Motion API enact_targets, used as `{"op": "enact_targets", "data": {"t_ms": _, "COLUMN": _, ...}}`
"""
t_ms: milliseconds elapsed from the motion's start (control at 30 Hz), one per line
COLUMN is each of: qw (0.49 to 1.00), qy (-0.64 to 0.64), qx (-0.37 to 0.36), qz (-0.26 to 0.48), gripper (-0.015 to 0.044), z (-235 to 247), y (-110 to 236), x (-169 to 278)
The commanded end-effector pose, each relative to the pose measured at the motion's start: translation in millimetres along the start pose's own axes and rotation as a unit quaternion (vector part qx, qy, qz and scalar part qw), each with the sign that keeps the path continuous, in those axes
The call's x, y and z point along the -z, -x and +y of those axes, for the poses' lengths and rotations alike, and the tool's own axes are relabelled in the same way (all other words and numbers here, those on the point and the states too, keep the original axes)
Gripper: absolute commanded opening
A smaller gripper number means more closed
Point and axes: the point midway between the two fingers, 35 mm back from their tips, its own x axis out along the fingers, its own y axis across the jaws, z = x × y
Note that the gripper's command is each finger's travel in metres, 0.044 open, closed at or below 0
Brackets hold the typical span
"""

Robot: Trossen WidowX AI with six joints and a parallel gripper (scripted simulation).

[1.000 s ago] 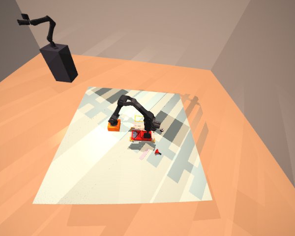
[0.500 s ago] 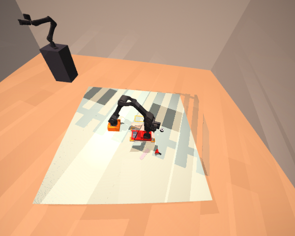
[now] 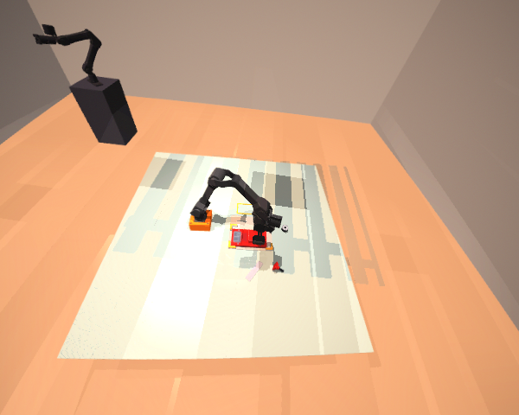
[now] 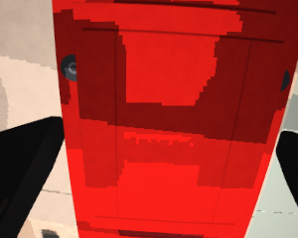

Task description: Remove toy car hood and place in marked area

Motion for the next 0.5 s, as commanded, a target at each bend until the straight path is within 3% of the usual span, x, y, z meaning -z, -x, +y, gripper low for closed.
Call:
{"op": "enact_targets", "data": {"t_ms": 0, "qw": 1.0, "qy": 0.002, "qx": 0.001, "qz": 0.001, "gripper": 0.044, "z": -0.3, "y": -3.4, "x": 0.4}}
{"op": "enact_targets", "data": {"t_ms": 433, "qw": 1.0, "qy": 0.002, "qx": 0.001, "qz": 0.002, "gripper": 0.044, "z": -0.3, "y": -9.7, "x": 0.5}}
{"op": "enact_targets", "data": {"t_ms": 467, "qw": 1.0, "qy": 0.0, "qx": 0.0, "qz": 0.0, "gripper": 0.0414, "z": 0.0, "y": -6.8, "x": 0.1}}
